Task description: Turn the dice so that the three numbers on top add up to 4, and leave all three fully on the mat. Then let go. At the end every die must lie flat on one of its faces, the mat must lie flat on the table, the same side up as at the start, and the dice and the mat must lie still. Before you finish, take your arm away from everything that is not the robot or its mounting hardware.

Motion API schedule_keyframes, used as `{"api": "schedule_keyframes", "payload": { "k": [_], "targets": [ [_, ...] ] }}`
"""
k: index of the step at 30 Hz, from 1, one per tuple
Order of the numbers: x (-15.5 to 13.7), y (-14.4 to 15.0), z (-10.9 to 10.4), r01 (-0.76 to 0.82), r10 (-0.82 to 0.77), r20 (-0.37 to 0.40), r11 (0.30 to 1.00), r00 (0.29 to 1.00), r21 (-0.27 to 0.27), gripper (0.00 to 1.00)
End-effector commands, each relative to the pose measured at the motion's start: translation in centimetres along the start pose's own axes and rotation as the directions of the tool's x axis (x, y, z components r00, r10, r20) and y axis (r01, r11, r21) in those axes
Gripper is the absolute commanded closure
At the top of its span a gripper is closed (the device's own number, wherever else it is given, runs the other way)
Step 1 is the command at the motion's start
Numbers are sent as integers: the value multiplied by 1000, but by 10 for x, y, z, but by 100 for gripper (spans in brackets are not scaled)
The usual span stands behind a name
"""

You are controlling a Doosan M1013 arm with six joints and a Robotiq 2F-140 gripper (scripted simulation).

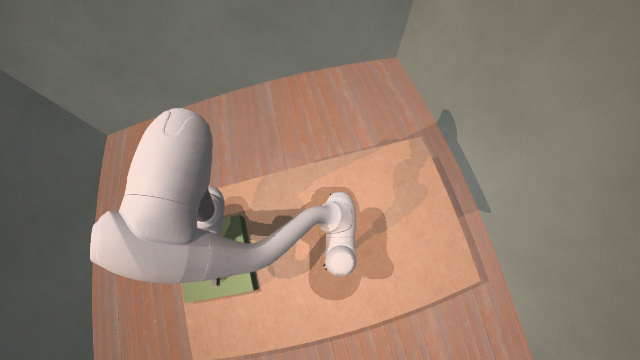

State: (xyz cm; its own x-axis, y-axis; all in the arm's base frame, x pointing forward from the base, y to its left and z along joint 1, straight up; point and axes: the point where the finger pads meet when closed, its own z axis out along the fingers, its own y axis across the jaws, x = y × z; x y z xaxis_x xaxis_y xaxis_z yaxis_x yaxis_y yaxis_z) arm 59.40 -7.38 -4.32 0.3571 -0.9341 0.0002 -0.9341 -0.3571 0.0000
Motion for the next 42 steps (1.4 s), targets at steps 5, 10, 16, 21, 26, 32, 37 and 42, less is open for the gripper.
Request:
{"api": "schedule_keyframes", "payload": {
  "k": [5,10,16,21,26,32,37,42],
  "targets": [
    [0,0,0,0,0,0,1000,1000,0,79],
    [0,0,0,0,0,0,1000,1000,0,79],
    [0,0,0,0,0,0,1000,1000,0,79],
    [0,0,0,0,0,0,1000,1000,0,79],
    [0,0,0,0,0,0,1000,1000,0,91],
    [0,0,0,0,0,0,1000,1000,0,91],
    [0,0,0,0,0,0,1000,1000,0,91],
    [0,0,0,0,0,0,1000,1000,0,91]
  ]
}}
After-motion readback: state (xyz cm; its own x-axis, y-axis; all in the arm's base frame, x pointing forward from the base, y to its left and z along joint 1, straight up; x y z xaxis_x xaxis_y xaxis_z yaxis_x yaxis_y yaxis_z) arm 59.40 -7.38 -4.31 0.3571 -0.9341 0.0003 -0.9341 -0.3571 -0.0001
